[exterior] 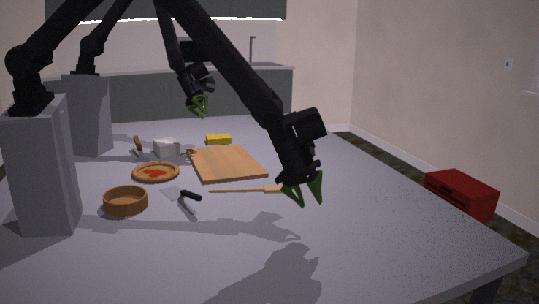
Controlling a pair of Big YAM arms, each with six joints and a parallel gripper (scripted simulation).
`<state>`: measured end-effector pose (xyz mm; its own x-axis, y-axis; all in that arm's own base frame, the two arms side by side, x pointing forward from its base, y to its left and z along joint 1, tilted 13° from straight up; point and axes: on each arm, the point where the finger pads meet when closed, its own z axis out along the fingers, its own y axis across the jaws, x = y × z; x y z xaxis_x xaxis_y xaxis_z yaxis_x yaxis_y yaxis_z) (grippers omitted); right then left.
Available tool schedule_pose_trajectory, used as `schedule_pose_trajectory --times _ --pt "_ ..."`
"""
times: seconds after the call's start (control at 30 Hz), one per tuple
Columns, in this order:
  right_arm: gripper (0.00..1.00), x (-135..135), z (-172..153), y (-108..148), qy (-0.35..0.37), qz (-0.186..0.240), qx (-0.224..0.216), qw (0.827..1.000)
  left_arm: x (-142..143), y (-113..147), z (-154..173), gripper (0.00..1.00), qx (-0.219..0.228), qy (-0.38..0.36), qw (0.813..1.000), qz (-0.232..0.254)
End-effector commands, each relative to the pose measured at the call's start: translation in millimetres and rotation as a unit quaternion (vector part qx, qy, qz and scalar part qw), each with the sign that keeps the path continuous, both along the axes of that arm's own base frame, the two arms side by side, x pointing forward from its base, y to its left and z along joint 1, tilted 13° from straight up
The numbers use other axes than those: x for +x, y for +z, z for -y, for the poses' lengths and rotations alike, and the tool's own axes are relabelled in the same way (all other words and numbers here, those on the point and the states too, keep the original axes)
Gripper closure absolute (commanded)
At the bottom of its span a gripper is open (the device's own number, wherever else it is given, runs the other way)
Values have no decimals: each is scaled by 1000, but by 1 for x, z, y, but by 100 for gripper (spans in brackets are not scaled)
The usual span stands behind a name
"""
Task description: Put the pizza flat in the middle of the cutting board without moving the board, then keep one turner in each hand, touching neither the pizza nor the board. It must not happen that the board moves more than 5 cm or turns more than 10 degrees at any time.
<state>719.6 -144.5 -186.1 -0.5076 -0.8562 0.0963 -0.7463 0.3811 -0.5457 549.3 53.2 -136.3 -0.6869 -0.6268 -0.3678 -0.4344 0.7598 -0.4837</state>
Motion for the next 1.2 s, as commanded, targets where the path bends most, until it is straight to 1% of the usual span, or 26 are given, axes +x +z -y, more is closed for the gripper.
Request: schedule_pose_trajectory --times 0.0,0.07,0.1,0.13,0.2,0.27,0.3,0.33,0.4,0.57,0.63,0.67,0.7,0.77,0.83,0.87,0.9,0.97,1.13,1.17 --pt "52 16 -30 36 44 11 -10 999 -13 -16 11 52 42 -61 997 -9" --pt "52 16 -30 36 44 11 -10 999 -13 -16 11 52 42 -61 997 -9" --pt "52 25 -22 46 39 27 -13 999 -9 -10 3 52 54 -63 997 2" --pt "52 13 -28 36 47 13 -13 999 -19 -19 11 52 61 -78 995 -9" --pt "52 0 -46 27 67 -11 -13 998 -31 -28 13 52 76 -96 992 -23" --pt "52 -8 -55 22 81 -23 -15 996 -40 -33 14 52 93 -114 989 -30" --pt "52 -16 -61 9 89 -36 -15 995 -44 -36 14 52 101 -123 987 -33" --pt "52 -21 -65 7 96 -41 -16 994 -48 -38 14 52 109 -132 985 -36" --pt "52 -25 -74 11 111 -47 -19 993 -56 -42 14 52 125 -150 980 -42" --pt "52 -46 -95 2 145 -73 -24 986 -76 -53 15 52 164 -197 965 -57" --pt "52 -46 -95 2 145 -73 -24 986 -76 -53 15 52 164 -197 965 -57" --pt "52 -36 -87 9 140 -58 -27 988 -72 -48 9 52 175 -198 963 -48" --pt "52 -48 -92 3 148 -68 -27 986 -82 -55 15 52 181 -214 958 -57" --pt "52 -64 -109 -5 170 -94 -27 981 -96 -62 16 52 191 -236 950 -74" --pt "52 -74 -116 -9 184 -105 -29 977 -105 -66 17 52 205 -256 941 -81" --pt "52 -82 -121 -17 193 -115 -30 974 -109 -68 17 52 212 -266 937 -84" --pt "52 -88 -125 -20 199 -122 -30 972 -114 -69 17 52 218 -276 932 -88" --pt "52 -94 -133 -17 214 -128 -33 968 -122 -72 16 52 231 -295 922 -94" --pt "52 -119 -149 -24 248 -153 -38 956 -144 -79 16 52 261 -345 895 -110" --pt "52 -119 -149 -24 248 -153 -38 956 -144 -79 16 52 261 -345 895 -110"
